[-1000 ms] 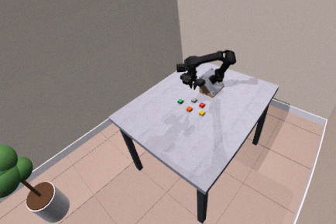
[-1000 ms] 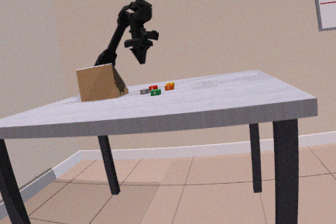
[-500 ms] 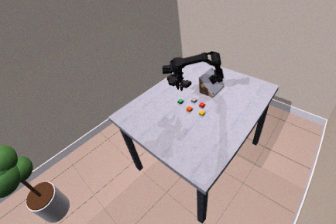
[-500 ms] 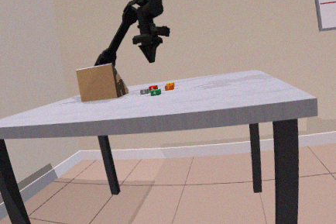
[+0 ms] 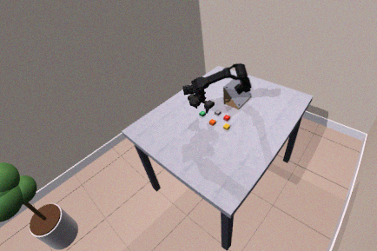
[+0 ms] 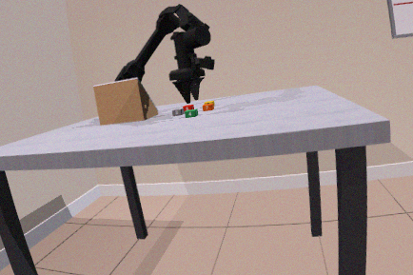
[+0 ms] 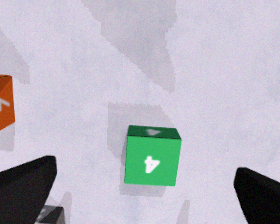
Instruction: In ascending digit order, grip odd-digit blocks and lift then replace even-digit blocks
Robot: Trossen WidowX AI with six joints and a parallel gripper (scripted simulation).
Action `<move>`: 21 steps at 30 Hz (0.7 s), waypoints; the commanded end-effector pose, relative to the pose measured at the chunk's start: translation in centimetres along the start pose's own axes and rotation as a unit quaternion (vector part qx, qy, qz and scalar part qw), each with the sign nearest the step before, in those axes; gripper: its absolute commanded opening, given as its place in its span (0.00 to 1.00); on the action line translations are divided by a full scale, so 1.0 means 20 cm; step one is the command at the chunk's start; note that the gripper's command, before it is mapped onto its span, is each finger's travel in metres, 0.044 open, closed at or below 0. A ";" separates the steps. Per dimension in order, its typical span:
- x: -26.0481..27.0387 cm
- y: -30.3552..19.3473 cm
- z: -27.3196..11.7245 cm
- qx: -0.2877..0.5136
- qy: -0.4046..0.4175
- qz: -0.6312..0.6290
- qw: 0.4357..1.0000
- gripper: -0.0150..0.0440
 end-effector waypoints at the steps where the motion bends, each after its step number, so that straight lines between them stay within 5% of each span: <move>1: 0.01 -0.01 0.04 0.001 0.004 0.004 1.000 0.93; 21: 0.01 -0.01 0.18 0.001 0.005 0.003 1.000 0.89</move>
Point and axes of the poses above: the point midway between the two fingers, 35 mm back from their tips, its own z axis out along the fingers, its own x axis across the jaws, y = z × x, the point moved 10 cm from there along -z, back along the fingers, and after that the axes turned 15 degrees about -z, right-handed, at the moved point
